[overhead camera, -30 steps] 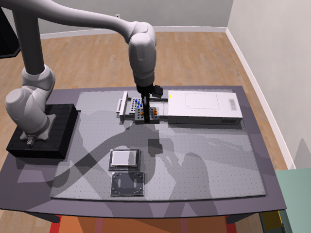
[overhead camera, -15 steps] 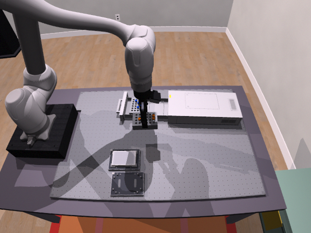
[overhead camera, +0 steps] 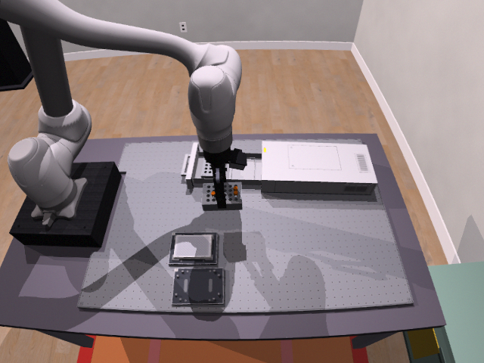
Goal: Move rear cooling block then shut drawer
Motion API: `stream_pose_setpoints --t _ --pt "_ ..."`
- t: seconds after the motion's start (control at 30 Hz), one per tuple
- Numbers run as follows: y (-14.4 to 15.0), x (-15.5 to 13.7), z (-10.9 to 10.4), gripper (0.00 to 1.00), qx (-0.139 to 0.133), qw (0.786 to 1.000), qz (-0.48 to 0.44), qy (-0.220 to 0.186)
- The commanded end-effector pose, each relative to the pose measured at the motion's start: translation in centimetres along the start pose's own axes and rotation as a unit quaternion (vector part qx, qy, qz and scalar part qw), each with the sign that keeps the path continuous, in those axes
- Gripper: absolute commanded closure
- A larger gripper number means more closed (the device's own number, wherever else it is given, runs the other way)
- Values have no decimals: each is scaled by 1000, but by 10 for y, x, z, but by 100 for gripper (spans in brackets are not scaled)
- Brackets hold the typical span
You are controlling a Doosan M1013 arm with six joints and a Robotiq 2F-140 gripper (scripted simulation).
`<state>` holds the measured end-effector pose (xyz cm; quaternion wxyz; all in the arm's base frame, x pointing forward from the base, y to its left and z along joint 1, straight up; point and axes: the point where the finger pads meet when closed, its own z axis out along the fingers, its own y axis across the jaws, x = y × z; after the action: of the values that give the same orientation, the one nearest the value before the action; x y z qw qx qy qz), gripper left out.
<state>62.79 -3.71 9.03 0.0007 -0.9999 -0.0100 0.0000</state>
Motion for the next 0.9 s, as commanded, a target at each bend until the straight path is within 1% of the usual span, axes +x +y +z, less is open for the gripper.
stream_pose_setpoints --t 0.0,0.1,0.6,0.67,0.87 --pt "8 -2 -1 90 0 1000 0 1" --pt "11 -3 -1 90 0 1000 0 1" --pt "49 -16 -1 90 0 1000 0 1" --pt "49 -16 -1 90 0 1000 0 1" --pt "64 -21 -1 90 0 1000 0 1"
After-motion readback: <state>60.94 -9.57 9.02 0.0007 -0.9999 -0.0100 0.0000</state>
